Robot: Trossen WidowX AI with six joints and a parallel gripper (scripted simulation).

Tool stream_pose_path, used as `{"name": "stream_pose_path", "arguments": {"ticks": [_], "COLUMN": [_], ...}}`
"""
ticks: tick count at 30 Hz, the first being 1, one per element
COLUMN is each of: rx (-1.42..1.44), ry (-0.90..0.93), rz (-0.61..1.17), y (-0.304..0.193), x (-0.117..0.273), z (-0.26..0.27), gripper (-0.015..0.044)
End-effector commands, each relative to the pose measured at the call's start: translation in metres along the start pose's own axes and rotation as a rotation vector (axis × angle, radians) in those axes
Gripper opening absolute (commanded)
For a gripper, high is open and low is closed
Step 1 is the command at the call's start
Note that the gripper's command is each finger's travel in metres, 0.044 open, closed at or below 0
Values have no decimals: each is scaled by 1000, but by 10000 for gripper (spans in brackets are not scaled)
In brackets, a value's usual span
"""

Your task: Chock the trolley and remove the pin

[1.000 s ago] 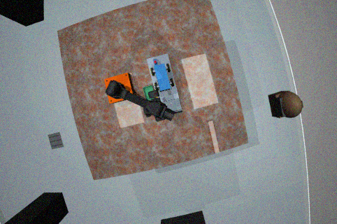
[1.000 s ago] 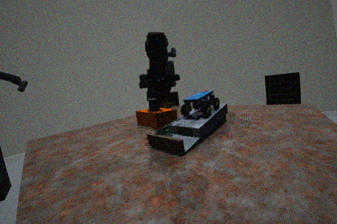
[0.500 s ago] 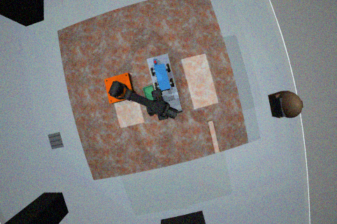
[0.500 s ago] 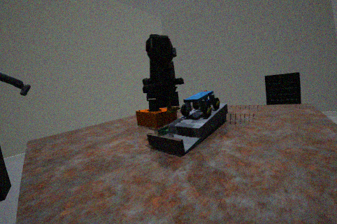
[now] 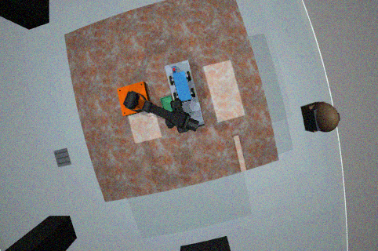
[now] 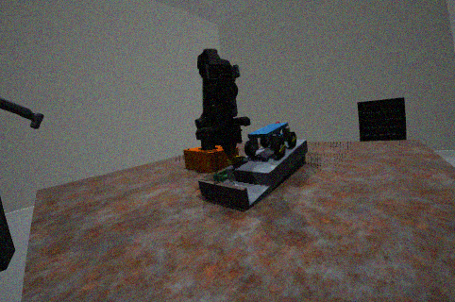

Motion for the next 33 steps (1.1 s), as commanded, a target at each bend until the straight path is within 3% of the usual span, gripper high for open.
{"name": "stream_pose_path", "arguments": {"ticks": [1, 33], "rx": [-3, -3], "ry": [-5, -7], "rz": [-2, -2], "y": [0, 3], "x": [-10, -12], "z": [0, -22], "gripper": [0, 0]}}
Point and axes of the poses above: the point midway between the two fingers, 35 mm back from their tips, its own x axis back along the fingers, its own z axis across the jaws, y = z × x, the point moved 9 cm from there along x, back along the fingers, and after that the axes turned 5 degrees about -x, right-handed, at the moved point
